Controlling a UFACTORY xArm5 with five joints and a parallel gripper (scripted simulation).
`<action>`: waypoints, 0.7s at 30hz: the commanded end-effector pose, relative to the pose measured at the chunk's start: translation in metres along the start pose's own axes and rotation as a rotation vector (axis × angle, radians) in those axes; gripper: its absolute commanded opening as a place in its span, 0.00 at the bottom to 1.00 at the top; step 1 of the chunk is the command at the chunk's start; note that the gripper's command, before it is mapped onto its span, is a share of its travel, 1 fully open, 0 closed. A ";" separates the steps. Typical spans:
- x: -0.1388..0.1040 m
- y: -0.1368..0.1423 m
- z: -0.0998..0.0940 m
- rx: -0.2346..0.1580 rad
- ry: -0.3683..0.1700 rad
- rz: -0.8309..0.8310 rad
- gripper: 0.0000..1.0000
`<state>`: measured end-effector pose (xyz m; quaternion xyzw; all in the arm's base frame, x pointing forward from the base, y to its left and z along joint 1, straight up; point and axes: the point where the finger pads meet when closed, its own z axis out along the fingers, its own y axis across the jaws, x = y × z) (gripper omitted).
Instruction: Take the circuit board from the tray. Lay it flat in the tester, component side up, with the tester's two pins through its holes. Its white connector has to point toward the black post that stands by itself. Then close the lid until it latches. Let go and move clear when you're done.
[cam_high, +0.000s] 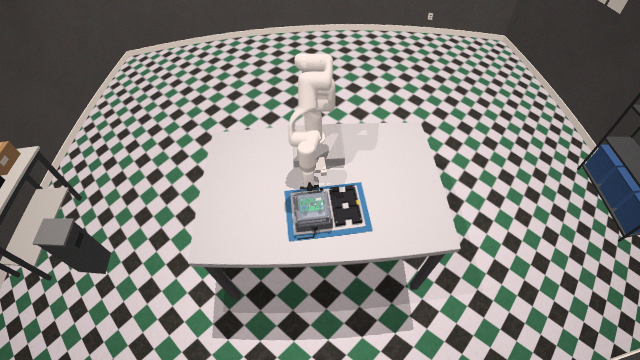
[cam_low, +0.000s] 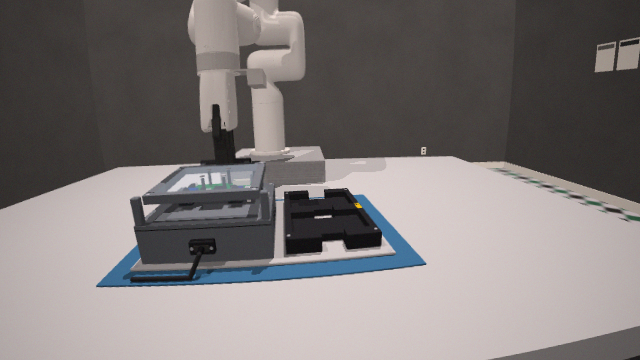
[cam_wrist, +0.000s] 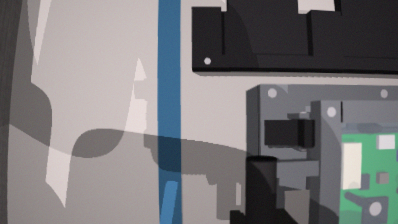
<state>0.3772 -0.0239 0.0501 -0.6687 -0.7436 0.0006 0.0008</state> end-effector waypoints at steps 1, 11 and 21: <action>0.000 0.001 -0.001 -0.002 0.000 0.000 0.00; 0.000 0.001 0.000 -0.002 0.000 0.000 0.00; 0.000 0.001 0.001 -0.002 0.000 0.000 0.00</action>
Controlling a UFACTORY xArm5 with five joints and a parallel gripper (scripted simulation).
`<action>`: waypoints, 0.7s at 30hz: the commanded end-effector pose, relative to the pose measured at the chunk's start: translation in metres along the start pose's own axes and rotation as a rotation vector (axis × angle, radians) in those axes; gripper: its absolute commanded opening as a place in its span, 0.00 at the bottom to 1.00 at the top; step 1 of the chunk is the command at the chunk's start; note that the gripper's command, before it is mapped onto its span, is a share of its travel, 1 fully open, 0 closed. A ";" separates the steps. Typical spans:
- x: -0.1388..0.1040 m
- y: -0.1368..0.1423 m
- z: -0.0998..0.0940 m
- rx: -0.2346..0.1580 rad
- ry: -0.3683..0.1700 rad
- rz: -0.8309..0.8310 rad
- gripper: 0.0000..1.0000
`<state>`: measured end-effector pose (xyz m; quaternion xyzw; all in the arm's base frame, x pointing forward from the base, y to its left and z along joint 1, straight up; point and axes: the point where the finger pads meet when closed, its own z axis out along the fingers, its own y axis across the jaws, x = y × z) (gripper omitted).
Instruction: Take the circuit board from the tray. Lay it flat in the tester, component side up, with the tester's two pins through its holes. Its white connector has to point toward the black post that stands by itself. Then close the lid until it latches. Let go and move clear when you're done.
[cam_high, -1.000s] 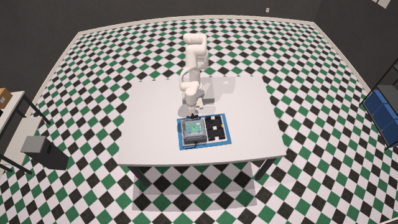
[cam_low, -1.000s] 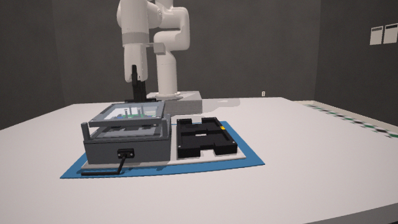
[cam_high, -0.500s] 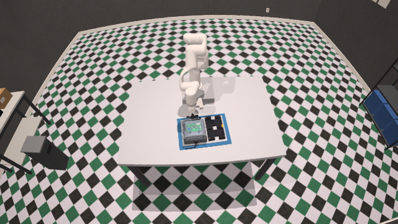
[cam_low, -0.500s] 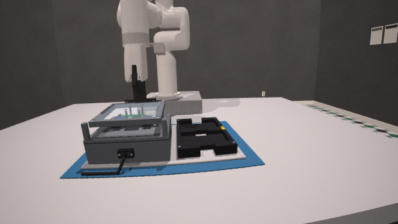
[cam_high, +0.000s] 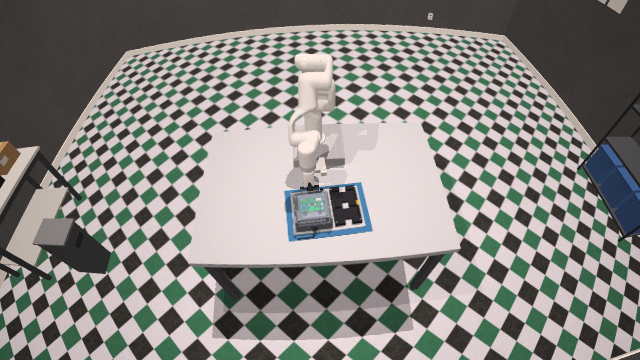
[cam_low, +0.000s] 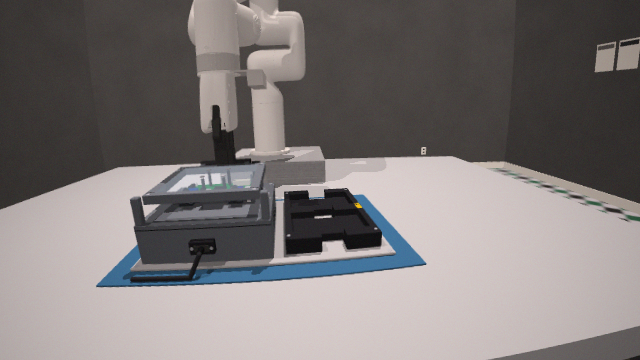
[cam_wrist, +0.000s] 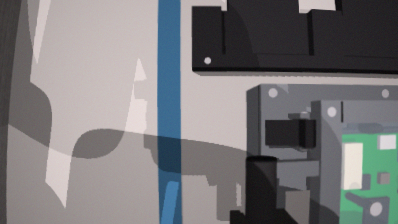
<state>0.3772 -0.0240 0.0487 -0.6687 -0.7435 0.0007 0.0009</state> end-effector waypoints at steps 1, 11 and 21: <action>0.000 0.001 0.000 -0.002 0.000 0.000 0.00; 0.000 0.001 0.002 -0.002 0.000 0.000 0.00; 0.000 0.001 0.003 -0.002 0.000 0.000 0.00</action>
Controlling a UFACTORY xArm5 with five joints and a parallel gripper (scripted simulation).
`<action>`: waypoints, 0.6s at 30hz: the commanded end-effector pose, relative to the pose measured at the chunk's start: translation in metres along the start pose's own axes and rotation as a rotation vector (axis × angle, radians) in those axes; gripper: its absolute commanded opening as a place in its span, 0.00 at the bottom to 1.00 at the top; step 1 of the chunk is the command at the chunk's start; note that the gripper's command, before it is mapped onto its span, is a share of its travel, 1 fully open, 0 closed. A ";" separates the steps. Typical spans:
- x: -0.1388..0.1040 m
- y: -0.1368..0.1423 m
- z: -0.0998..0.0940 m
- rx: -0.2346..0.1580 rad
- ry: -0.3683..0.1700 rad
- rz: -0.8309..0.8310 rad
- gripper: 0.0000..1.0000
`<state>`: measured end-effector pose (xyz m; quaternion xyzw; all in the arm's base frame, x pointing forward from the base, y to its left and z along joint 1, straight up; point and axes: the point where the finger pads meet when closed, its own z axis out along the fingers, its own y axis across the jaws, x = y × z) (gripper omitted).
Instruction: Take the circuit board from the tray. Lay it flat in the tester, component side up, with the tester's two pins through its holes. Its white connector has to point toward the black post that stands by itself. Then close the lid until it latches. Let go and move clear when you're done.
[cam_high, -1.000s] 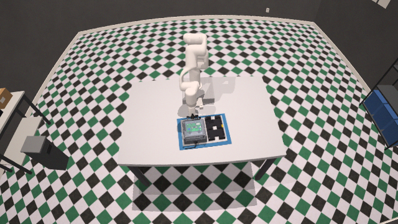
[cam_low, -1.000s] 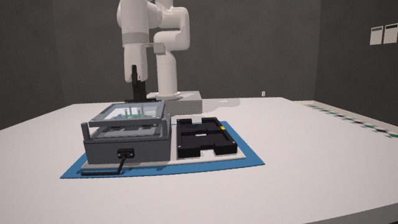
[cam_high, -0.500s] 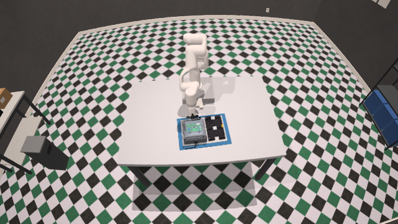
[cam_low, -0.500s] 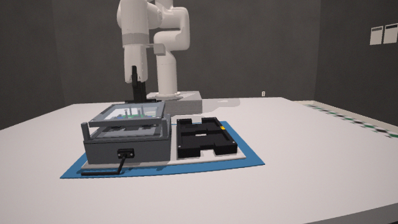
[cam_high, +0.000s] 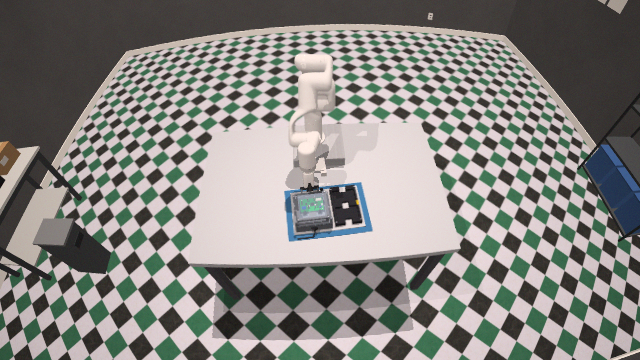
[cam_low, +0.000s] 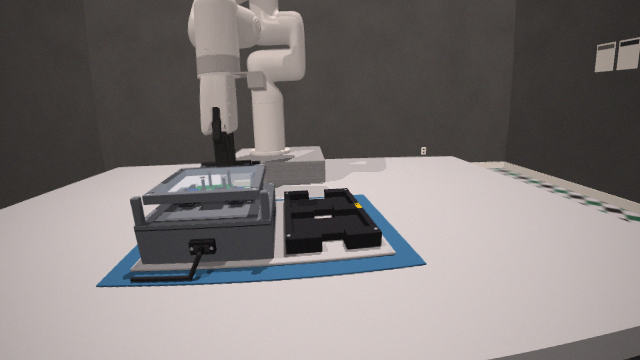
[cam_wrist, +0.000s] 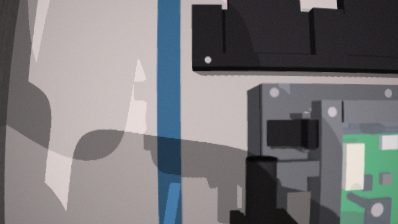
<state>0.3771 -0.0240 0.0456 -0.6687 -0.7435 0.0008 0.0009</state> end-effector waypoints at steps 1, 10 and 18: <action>0.000 0.001 0.000 -0.002 0.000 0.000 0.00; 0.000 0.001 0.002 -0.002 0.000 0.000 0.00; 0.000 0.001 0.003 -0.002 0.000 0.000 0.00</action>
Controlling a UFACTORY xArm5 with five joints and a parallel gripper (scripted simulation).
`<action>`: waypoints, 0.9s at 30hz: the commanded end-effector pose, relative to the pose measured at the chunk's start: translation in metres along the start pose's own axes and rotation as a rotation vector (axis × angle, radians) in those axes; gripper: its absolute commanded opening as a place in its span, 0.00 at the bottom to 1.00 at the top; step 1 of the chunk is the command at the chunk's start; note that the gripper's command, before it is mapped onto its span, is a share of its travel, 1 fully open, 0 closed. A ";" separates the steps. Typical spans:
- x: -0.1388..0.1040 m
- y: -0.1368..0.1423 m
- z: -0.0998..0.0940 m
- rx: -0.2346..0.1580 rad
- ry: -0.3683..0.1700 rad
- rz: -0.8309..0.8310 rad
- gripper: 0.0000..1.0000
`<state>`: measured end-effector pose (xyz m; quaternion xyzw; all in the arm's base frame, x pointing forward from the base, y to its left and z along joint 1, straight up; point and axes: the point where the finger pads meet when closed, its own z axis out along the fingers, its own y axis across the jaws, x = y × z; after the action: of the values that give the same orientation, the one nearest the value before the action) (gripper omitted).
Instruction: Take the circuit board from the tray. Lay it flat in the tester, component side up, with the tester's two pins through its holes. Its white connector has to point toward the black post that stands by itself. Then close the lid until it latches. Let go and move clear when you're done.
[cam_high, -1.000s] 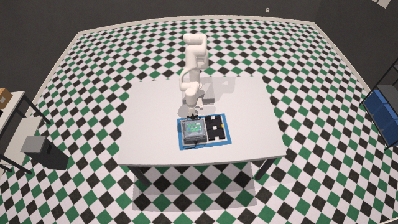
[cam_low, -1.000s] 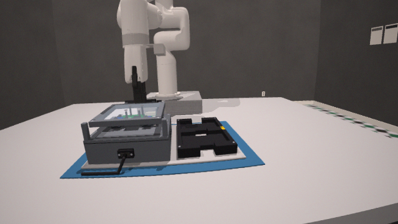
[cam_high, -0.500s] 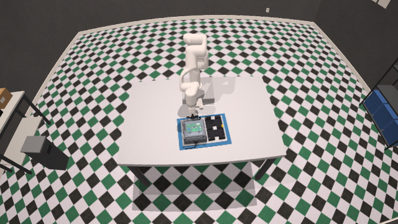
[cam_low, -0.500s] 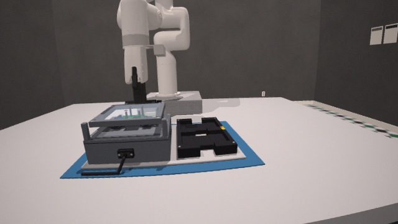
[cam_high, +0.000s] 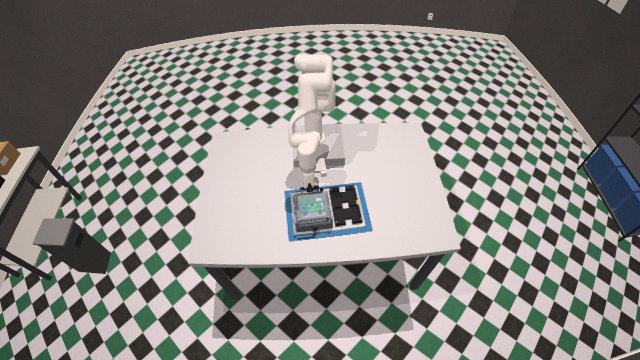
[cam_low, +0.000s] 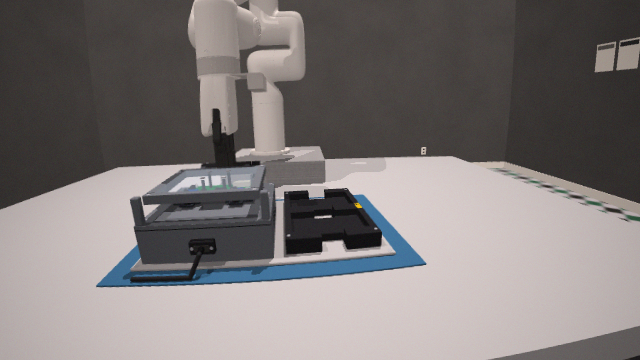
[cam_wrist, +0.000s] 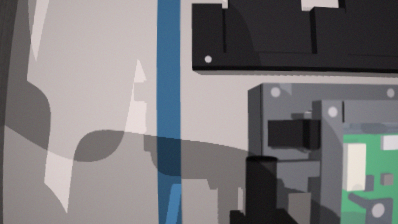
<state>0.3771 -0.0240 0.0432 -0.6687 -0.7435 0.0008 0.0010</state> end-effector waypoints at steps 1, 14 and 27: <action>0.000 0.001 0.000 -0.002 0.000 0.000 0.00; 0.000 0.001 0.002 -0.002 0.000 0.000 0.00; 0.000 0.001 0.002 -0.002 0.000 0.000 0.24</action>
<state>0.3753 -0.0238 0.0381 -0.6687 -0.7435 0.0023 0.0029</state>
